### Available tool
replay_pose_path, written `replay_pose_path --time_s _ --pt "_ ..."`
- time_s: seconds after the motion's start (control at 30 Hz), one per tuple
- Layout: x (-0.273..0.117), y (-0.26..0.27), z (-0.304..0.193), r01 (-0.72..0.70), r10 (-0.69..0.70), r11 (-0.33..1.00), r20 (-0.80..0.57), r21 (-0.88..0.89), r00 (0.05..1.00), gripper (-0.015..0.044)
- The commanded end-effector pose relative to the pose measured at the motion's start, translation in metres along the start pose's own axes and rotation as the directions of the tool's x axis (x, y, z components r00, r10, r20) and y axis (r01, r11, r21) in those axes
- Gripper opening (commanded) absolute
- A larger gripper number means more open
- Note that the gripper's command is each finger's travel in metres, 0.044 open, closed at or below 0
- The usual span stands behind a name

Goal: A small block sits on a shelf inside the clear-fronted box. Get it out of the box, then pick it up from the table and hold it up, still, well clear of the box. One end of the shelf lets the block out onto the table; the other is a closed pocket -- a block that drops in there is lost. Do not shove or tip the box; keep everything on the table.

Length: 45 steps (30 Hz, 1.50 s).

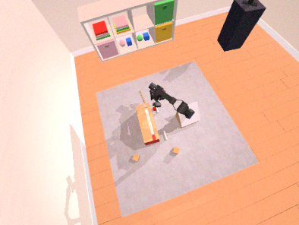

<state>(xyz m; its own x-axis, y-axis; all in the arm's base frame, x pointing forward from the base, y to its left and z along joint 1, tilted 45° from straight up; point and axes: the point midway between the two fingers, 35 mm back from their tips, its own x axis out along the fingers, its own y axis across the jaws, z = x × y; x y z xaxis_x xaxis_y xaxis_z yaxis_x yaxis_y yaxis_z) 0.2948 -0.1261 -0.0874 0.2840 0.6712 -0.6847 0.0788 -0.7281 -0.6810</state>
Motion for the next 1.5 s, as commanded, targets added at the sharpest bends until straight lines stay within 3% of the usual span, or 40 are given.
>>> replay_pose_path --time_s 0.0,0.2,1.47 --pt "0.011 0.0 0.005 0.006 -0.006 1.0 -0.002 0.016 1.0 0.0285" --pt "0.085 -0.001 0.04 0.01 -0.01 1.0 -0.003 0.016 1.0 0.0285" --pt "0.132 -0.003 0.062 0.012 -0.012 1.0 -0.003 0.017 1.0 0.0285"
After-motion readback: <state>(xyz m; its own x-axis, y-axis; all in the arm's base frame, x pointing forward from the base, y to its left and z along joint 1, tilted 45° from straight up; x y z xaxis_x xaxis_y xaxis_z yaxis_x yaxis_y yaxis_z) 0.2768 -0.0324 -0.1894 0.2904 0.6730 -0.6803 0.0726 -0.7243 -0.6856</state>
